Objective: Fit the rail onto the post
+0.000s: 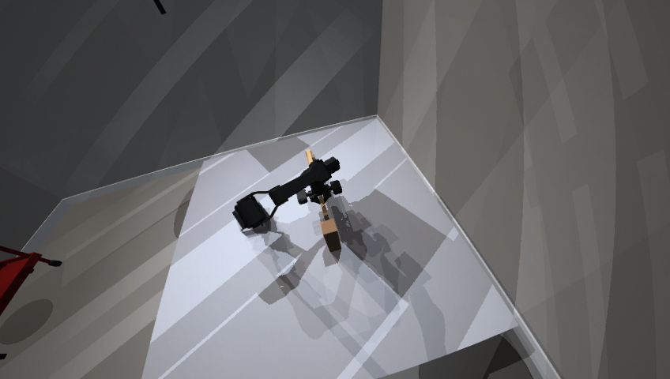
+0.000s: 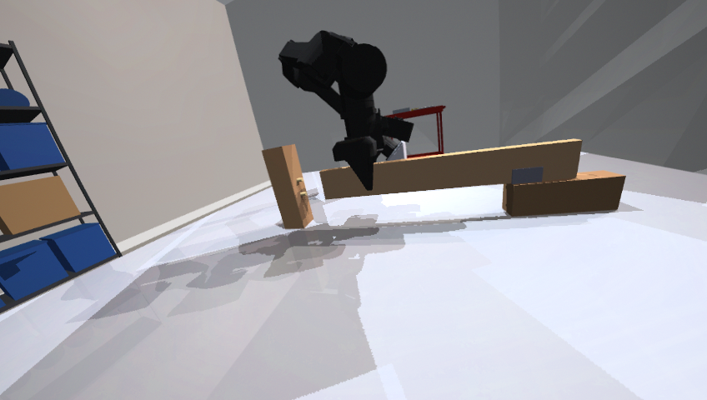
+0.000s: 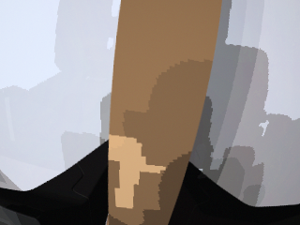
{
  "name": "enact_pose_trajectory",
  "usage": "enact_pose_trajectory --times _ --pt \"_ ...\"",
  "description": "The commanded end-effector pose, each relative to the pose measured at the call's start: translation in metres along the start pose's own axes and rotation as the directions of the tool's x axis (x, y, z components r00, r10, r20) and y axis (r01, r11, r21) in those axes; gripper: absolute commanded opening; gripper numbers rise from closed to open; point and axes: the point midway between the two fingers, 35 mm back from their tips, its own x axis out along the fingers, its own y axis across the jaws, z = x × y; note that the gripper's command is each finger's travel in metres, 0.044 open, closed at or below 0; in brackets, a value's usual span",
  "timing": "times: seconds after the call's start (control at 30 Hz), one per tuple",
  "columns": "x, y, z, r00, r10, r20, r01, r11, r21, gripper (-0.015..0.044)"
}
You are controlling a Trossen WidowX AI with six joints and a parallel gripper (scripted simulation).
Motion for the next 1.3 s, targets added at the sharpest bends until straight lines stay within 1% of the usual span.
enact_pose_trajectory --times 0.0,1.27 --pt "-0.002 -0.0004 0.0015 1.0 -0.005 0.005 0.005 1.0 -0.001 0.0" --pt "-0.0011 0.0002 -0.0022 1.0 -0.005 0.005 0.005 1.0 -0.001 0.0"
